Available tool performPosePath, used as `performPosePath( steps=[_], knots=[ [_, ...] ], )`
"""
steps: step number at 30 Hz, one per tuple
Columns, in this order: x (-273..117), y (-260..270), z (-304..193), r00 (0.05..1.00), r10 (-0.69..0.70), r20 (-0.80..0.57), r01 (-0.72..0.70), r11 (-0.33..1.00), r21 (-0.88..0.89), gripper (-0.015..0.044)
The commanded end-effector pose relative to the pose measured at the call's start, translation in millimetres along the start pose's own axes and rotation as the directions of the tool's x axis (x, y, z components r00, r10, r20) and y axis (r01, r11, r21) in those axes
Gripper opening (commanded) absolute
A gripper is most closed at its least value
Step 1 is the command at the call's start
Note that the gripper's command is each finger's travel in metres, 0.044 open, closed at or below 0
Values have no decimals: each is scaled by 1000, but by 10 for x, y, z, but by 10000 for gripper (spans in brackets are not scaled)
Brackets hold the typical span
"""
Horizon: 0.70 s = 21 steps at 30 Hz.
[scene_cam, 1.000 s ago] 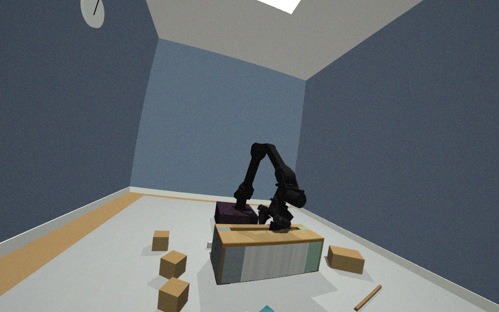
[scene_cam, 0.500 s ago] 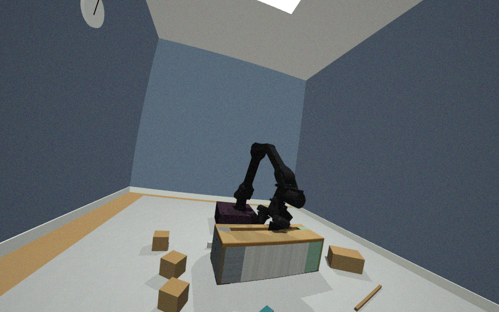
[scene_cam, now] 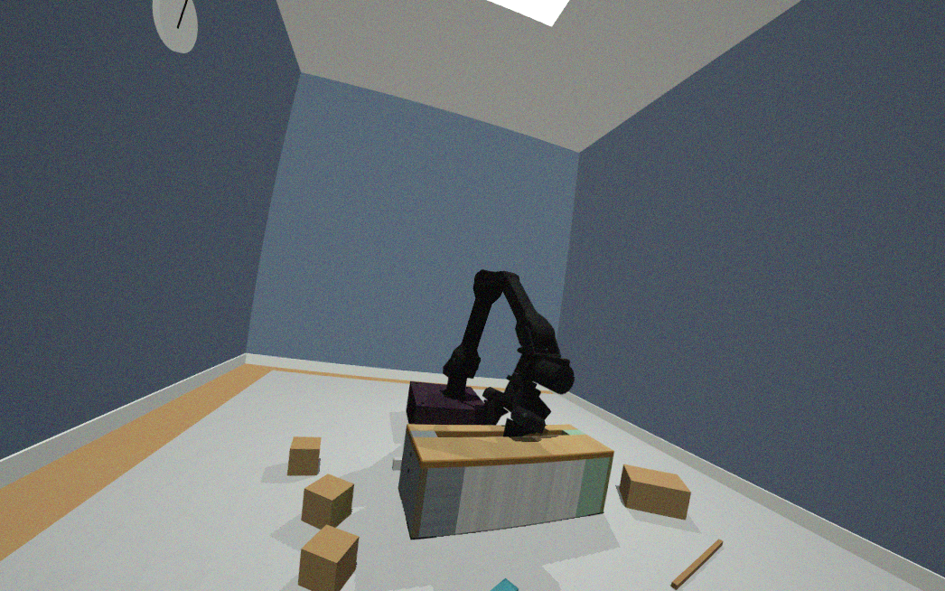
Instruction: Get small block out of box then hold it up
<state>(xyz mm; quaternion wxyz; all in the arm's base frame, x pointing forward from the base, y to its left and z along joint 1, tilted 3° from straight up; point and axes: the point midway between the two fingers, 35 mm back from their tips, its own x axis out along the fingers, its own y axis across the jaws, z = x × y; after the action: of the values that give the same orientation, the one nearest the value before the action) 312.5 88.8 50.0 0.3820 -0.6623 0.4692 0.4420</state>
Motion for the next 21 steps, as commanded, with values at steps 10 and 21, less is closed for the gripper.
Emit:
performPosePath(
  steps=[10,21],
  knots=[
    [56,15,-123,1000,4,-1,-4,1000,-3,400],
    [58,19,-128,1000,4,-1,-4,1000,-3,400]
  ],
)
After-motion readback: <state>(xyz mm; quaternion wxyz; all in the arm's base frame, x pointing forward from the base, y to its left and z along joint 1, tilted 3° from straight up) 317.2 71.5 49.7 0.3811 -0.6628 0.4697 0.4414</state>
